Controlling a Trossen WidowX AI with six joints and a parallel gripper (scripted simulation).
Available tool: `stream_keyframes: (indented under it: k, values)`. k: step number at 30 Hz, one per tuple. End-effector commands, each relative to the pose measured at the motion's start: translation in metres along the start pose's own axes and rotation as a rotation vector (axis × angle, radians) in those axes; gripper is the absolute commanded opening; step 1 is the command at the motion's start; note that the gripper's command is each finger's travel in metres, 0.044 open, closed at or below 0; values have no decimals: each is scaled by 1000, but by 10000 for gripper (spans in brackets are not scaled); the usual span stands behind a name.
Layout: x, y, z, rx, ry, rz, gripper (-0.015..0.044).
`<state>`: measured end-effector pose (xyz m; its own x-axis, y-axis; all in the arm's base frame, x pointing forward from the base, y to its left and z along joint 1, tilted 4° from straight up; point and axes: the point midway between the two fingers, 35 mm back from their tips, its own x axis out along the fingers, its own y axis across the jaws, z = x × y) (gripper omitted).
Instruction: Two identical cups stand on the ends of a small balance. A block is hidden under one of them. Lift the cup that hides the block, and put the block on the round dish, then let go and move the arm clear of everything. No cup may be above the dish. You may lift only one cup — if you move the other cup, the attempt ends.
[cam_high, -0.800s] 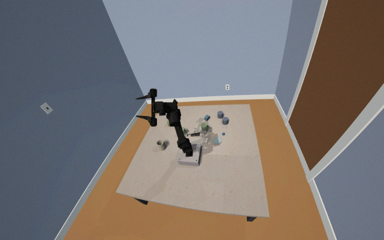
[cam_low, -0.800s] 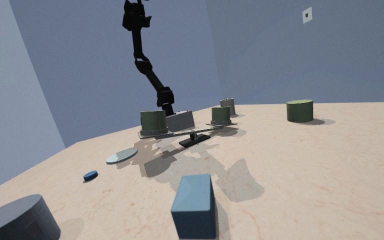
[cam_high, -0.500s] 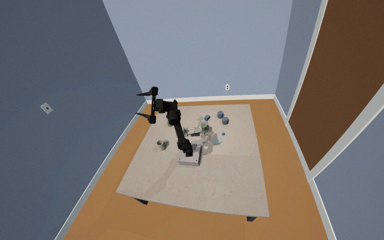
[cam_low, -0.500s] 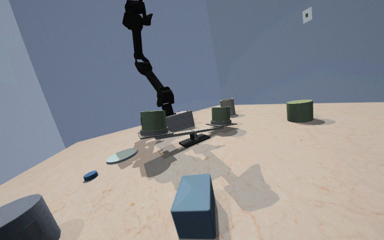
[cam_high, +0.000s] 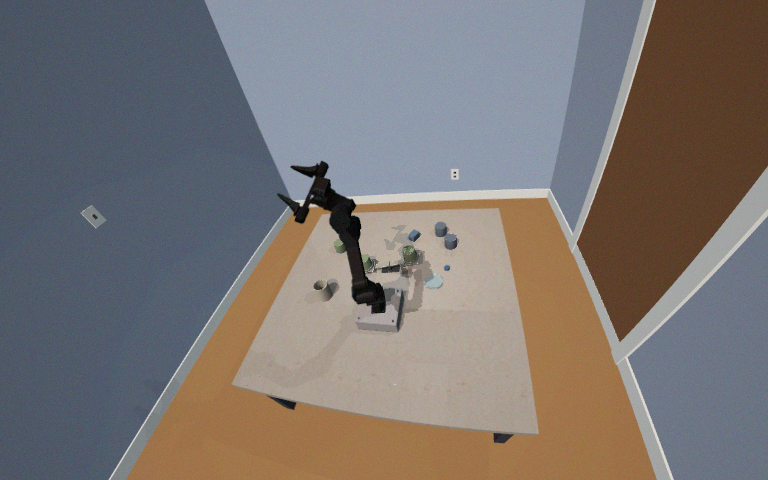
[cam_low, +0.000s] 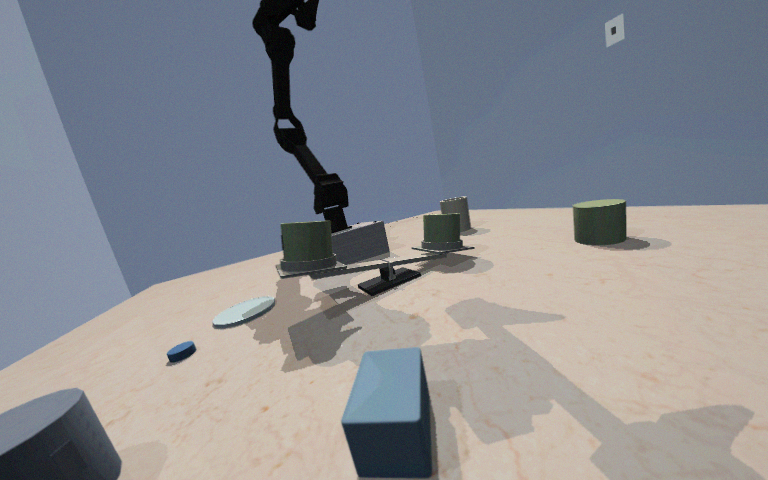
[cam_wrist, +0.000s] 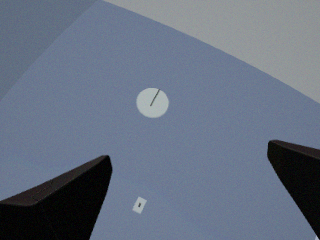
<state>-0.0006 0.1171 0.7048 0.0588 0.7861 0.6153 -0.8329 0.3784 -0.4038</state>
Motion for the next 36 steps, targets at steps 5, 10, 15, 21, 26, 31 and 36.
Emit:
stream_keyframes:
  k: [5,10,15,21,26,31,36]
  values:
    - [-13,-40,-43,53,82,-192,440]
    - [-28,-65,-76,86,151,-320,440]
    - [-48,-87,-110,114,229,-448,440]
    - [-79,-108,-153,144,337,-598,440]
    - [-110,-120,-188,167,438,-718,440]
    - [-145,-128,-222,189,548,-835,440]
    - [-184,-129,-255,211,669,-945,440]
